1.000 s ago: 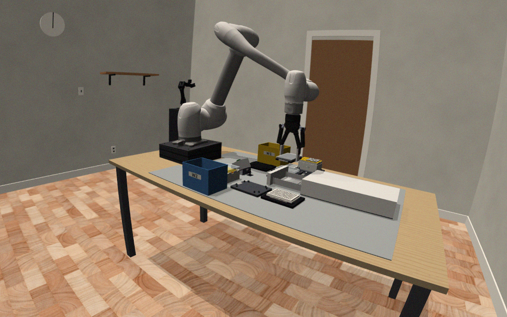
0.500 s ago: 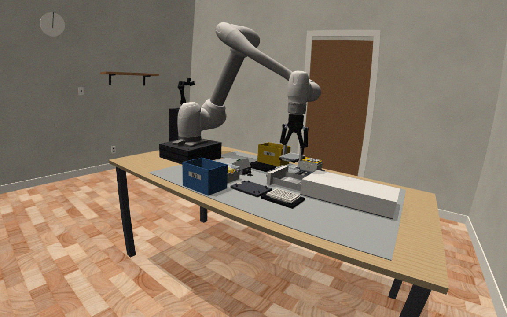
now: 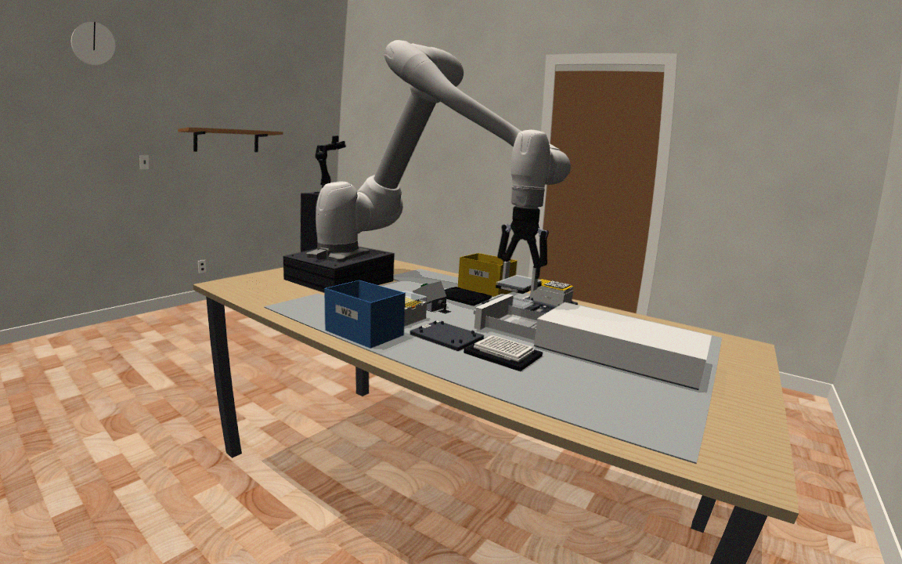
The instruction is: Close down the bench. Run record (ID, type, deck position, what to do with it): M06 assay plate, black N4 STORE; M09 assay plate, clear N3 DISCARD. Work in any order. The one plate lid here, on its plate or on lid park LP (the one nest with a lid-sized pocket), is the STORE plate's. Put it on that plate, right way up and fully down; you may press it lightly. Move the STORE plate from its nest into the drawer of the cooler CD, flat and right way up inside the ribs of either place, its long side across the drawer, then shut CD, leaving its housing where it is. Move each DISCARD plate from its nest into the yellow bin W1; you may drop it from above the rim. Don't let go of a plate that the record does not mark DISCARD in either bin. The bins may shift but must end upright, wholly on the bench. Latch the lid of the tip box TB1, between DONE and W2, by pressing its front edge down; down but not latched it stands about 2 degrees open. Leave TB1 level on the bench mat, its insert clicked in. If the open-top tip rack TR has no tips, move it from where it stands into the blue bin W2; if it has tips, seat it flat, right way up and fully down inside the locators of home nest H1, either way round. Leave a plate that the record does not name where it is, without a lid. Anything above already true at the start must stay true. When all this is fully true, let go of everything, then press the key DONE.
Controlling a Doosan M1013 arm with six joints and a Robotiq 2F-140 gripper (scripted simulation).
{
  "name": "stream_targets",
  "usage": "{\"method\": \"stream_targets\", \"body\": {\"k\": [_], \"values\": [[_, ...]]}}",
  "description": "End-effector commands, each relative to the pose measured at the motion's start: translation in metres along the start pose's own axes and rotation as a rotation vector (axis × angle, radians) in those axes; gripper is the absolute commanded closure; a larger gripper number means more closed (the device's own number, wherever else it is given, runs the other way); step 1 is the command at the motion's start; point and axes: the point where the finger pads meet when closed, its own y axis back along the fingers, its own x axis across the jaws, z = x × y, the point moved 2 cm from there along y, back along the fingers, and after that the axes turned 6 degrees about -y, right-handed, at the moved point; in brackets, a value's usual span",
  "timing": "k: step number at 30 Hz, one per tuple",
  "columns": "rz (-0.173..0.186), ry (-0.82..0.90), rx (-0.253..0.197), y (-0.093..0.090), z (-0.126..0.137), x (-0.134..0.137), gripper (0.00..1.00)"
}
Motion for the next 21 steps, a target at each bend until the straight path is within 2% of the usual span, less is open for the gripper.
{"method": "stream_targets", "body": {"k": [1,21], "values": [[0.0,0.0,0.0,-0.004,0.0,0.0,1.0],[0.0,0.0,0.0,-0.028,0.001,0.0,1.0]]}}
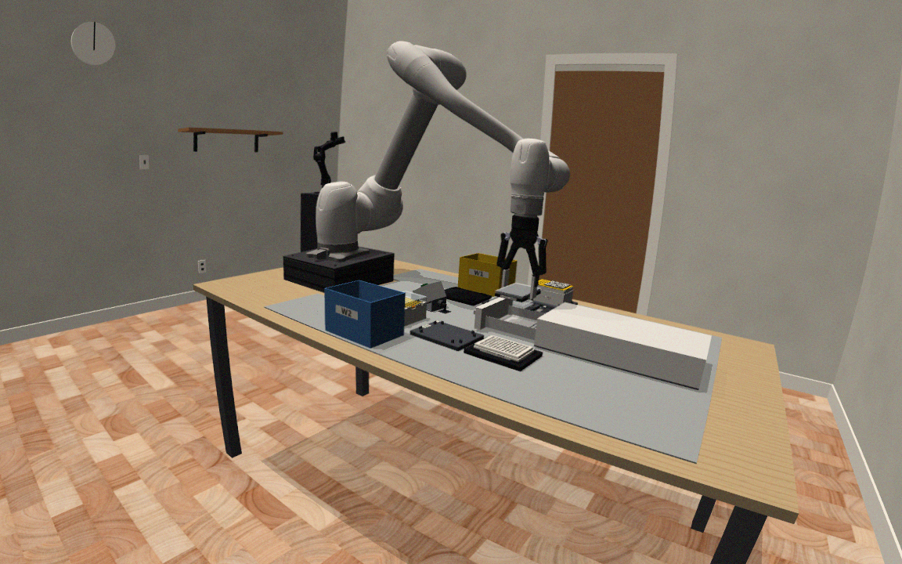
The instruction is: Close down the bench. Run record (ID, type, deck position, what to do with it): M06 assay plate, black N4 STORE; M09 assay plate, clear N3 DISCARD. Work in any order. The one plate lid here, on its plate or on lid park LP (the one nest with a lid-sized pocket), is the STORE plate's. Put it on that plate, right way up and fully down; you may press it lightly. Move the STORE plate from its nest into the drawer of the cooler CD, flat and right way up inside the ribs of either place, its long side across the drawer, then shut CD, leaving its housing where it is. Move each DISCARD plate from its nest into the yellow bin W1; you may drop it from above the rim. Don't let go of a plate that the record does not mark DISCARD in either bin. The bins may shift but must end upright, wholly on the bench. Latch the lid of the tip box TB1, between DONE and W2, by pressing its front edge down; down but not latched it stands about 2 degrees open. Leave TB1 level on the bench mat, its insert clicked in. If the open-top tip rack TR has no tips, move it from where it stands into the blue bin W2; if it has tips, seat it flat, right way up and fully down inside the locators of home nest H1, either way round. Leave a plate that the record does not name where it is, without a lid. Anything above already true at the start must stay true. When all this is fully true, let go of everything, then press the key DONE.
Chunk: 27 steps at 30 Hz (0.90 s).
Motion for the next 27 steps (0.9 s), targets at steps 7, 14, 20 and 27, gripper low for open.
{"method": "stream_targets", "body": {"k": [7,14,20,27], "values": [[0.0,0.0,0.0,-0.013,0.0,0.0,1.0],[0.0,0.0,0.0,-0.02,0.0,0.0,1.0],[0.0,0.0,0.0,-0.028,0.0,0.0,1.0],[0.0,0.0,0.0,-0.037,0.0,0.0,1.0]]}}
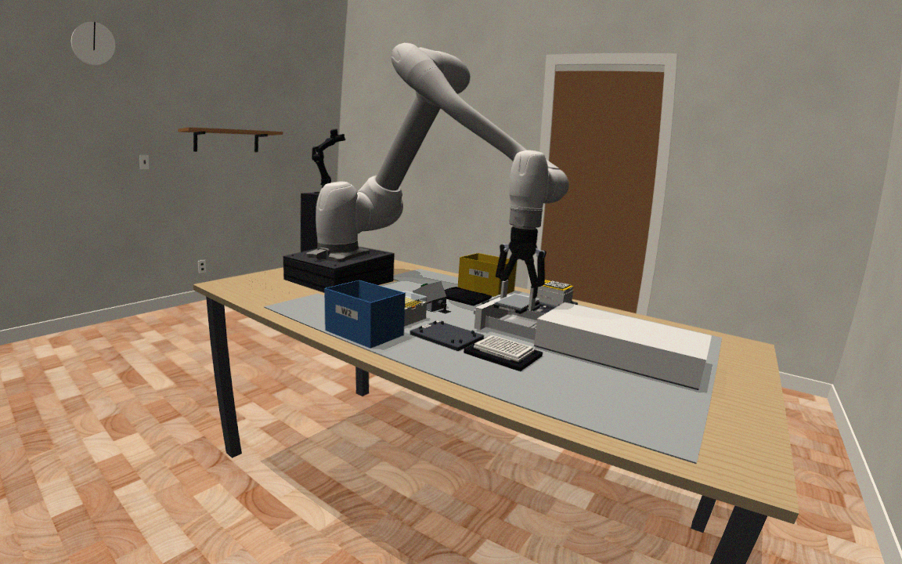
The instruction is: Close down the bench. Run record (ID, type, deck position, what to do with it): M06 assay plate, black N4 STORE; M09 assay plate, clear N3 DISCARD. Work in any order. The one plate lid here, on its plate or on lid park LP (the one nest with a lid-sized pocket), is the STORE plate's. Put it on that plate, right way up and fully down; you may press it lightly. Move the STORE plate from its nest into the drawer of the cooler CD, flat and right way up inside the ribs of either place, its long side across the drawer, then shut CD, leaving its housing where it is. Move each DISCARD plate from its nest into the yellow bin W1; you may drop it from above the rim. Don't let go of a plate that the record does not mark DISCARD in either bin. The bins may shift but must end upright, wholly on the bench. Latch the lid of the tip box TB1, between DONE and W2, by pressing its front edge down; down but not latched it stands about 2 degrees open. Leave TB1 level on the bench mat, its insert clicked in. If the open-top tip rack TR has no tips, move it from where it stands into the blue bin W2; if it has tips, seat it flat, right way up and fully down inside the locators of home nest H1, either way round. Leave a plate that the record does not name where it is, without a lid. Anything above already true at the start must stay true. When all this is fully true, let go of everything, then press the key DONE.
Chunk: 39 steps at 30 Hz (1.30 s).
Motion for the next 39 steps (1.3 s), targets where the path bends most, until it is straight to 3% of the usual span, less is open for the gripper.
{"method": "stream_targets", "body": {"k": [1,32,39], "values": [[0.0,0.0,0.0,-0.004,0.0,0.0,1.0],[0.0,0.0,0.0,-0.041,0.0,0.0,1.0],[0.0,0.0,0.0,-0.042,0.0,0.0,1.0]]}}
